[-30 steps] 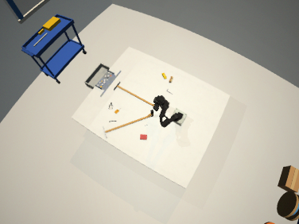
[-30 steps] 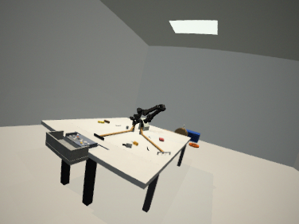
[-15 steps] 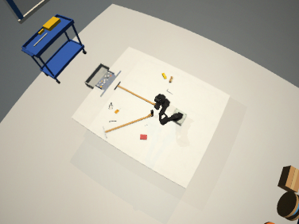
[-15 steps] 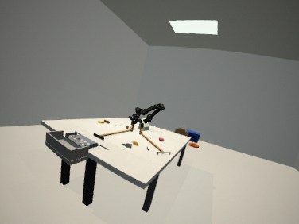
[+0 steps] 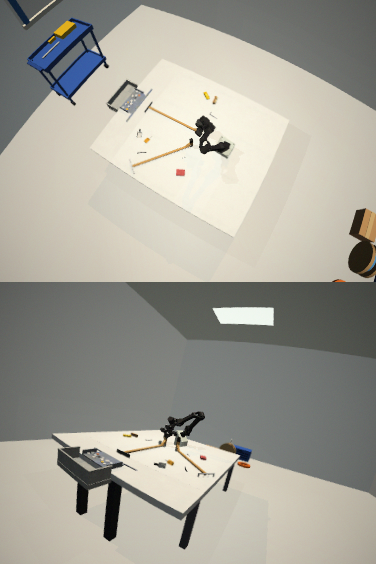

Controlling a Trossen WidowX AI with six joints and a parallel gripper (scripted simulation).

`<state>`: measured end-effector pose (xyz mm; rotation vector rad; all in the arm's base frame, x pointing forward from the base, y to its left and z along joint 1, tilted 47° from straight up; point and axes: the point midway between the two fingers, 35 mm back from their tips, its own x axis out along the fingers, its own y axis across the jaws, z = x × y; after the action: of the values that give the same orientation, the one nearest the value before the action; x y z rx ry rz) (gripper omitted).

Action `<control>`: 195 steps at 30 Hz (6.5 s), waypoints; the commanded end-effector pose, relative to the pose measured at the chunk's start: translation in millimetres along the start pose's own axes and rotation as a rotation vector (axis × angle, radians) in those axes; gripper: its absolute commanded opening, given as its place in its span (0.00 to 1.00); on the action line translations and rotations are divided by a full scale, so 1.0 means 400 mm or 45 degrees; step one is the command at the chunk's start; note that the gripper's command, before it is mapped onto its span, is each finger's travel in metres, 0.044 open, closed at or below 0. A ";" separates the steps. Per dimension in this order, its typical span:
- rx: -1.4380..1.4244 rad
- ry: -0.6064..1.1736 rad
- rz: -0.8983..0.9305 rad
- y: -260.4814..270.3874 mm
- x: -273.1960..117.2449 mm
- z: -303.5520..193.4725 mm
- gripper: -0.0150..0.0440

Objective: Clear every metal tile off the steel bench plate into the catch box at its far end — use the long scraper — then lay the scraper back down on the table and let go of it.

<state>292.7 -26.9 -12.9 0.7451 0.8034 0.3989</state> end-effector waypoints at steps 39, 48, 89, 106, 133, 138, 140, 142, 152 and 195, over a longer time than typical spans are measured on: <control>0.009 -0.008 -0.015 -0.042 0.066 0.116 0.25; 0.011 -0.009 -0.018 -0.046 0.088 0.146 0.25; 0.018 -0.017 -0.020 -0.025 0.181 0.258 0.25; 0.016 -0.019 -0.019 -0.045 0.220 0.312 0.25; 0.014 -0.020 -0.019 -0.053 0.273 0.392 0.25; 0.014 -0.021 -0.018 -0.053 0.284 0.407 0.25; 0.013 -0.021 -0.018 -0.053 0.289 0.414 0.25; 0.013 -0.021 -0.018 -0.053 0.293 0.420 0.25; 0.013 -0.022 -0.018 -0.053 0.315 0.450 0.25; 0.015 -0.012 -0.013 -0.045 0.380 0.525 0.25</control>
<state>552.7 -43.7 -5.1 0.7539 0.8021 0.3809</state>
